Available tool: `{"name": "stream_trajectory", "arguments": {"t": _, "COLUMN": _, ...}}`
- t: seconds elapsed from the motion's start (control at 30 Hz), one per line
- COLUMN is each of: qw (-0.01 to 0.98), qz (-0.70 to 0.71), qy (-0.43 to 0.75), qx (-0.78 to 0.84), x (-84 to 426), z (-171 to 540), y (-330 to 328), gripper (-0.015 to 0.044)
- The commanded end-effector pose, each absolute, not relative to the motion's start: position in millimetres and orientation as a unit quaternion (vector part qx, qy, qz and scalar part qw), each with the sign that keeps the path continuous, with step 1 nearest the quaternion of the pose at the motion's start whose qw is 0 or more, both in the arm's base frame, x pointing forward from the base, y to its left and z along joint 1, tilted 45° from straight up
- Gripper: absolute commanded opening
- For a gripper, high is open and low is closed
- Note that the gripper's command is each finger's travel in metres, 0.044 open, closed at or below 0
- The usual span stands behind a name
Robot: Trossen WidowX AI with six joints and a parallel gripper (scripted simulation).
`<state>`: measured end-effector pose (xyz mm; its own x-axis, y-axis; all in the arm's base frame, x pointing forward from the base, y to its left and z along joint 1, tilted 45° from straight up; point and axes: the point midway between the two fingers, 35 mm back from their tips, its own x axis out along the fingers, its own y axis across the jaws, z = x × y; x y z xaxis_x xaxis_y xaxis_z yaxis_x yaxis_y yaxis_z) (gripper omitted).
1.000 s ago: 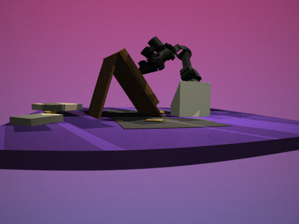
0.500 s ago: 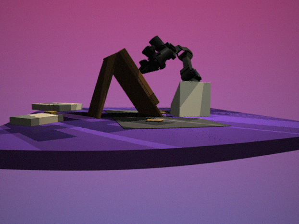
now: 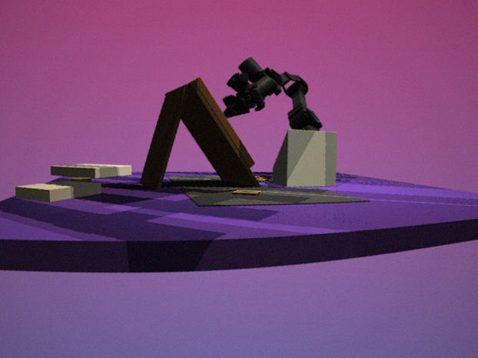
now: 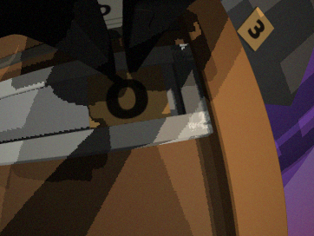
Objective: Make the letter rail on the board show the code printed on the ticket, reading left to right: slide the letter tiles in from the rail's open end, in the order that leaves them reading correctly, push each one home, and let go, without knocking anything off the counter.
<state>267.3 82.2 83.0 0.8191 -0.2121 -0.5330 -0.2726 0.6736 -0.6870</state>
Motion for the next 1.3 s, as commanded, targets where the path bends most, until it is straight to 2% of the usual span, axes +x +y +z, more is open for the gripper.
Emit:
{"name": "stream_trajectory", "arguments": {"t": 0.0, "qw": 0.864, "qz": 0.018, "qy": 0.3, "qx": -0.404, "x": 267.4, "z": 82.9, "y": 82.2, "gripper": 0.0}}
{"name": "stream_trajectory", "arguments": {"t": 0.3, "qw": 0.86, "qz": 0.014, "qy": 0.312, "qx": -0.403, "x": 269.6, "z": 83.1, "y": 82.5, "gripper": 0.0}}
{"name": "stream_trajectory", "arguments": {"t": 0.83, "qw": 0.72, "qz": -0.118, "qy": 0.567, "qx": -0.382, "x": 303.2, "z": 108.2, "y": 68.5, "gripper": 0.0}}
{"name": "stream_trajectory", "arguments": {"t": 1.27, "qw": 0.712, "qz": -0.125, "qy": 0.575, "qx": -0.382, "x": 303.9, "z": 109.9, "y": 67.6, "gripper": 0.0}}
